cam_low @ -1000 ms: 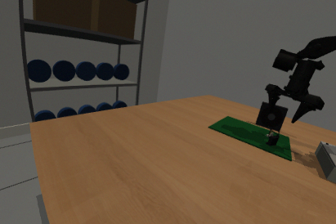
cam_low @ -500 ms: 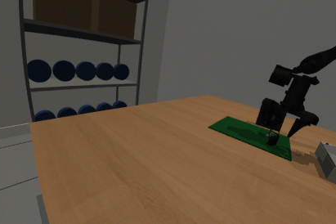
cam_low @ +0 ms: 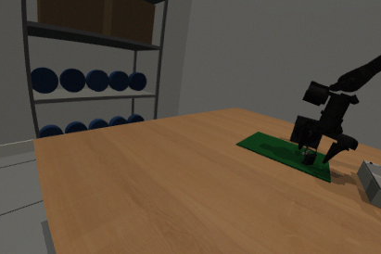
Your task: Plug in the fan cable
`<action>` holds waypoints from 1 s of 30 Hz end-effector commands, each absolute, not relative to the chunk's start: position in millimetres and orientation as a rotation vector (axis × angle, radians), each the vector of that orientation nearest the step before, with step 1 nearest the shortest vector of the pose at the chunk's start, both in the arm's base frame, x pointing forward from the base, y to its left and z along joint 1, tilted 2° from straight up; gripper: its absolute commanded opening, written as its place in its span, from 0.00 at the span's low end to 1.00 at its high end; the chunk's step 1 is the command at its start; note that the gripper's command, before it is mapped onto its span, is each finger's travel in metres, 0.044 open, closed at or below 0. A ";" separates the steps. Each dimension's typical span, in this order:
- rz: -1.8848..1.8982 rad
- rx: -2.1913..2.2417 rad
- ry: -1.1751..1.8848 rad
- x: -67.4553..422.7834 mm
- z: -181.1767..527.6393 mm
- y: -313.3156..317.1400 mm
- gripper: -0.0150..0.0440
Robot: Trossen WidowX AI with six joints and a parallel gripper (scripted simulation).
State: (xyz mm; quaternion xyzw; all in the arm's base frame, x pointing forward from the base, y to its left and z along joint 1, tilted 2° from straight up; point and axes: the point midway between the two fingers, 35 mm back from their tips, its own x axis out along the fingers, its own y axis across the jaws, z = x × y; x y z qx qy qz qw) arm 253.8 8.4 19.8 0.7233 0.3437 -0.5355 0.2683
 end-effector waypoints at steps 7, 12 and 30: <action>-1.447 1.950 0.929 252.8 14.3 8.6 0.91; -1.447 1.950 0.929 252.8 14.3 8.6 0.69; -1.447 1.950 0.929 252.8 14.3 8.6 0.49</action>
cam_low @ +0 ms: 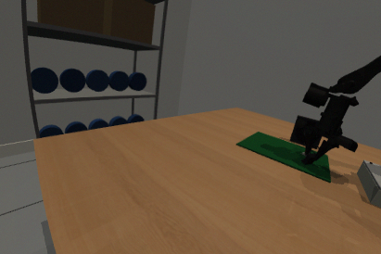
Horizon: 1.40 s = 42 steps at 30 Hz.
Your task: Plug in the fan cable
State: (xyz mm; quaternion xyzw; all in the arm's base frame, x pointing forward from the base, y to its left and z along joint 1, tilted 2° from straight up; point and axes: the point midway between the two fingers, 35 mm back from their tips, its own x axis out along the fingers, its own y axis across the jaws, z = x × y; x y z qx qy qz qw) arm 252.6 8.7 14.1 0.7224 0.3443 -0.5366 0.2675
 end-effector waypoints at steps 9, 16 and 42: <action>-1.447 1.950 0.929 253.2 16.2 8.6 0.32; -1.448 1.950 0.929 255.8 36.6 7.8 0.25; -1.452 1.952 0.930 247.3 114.2 6.9 0.25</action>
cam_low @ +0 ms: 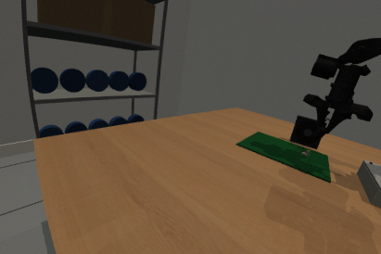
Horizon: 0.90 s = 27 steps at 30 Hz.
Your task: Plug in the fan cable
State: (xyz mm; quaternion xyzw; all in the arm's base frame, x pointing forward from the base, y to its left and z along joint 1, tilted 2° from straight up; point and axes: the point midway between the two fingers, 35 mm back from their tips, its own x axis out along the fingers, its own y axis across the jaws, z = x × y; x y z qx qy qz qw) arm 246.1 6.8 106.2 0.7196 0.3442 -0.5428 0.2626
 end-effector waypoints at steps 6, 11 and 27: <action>-1.362 1.820 1.005 253.0 115.5 7.1 0.25; -1.261 1.672 1.082 259.4 116.7 7.5 0.25; -0.932 1.188 1.289 280.3 119.1 10.2 0.25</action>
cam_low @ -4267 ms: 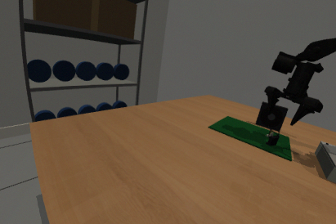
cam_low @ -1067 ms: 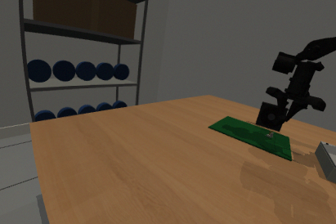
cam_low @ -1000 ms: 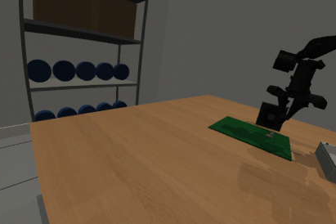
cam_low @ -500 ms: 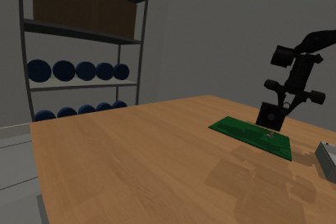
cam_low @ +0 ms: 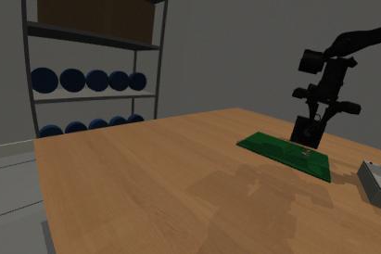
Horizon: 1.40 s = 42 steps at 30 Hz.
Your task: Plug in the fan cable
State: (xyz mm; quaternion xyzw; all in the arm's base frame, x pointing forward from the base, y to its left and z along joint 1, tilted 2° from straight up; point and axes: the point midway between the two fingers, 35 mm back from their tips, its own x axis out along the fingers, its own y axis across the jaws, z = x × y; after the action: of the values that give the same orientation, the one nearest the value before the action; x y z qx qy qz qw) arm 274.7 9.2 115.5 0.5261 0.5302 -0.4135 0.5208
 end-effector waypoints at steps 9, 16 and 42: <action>-0.742 0.911 1.382 292.2 119.4 12.8 0.25; -0.591 0.694 1.442 301.5 119.1 15.2 0.25; -0.503 0.426 1.346 321.3 98.4 18.4 0.25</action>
State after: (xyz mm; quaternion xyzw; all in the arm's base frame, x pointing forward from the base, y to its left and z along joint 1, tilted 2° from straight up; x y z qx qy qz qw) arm 320.7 17.4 102.1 0.2047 0.6173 -0.2287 0.7244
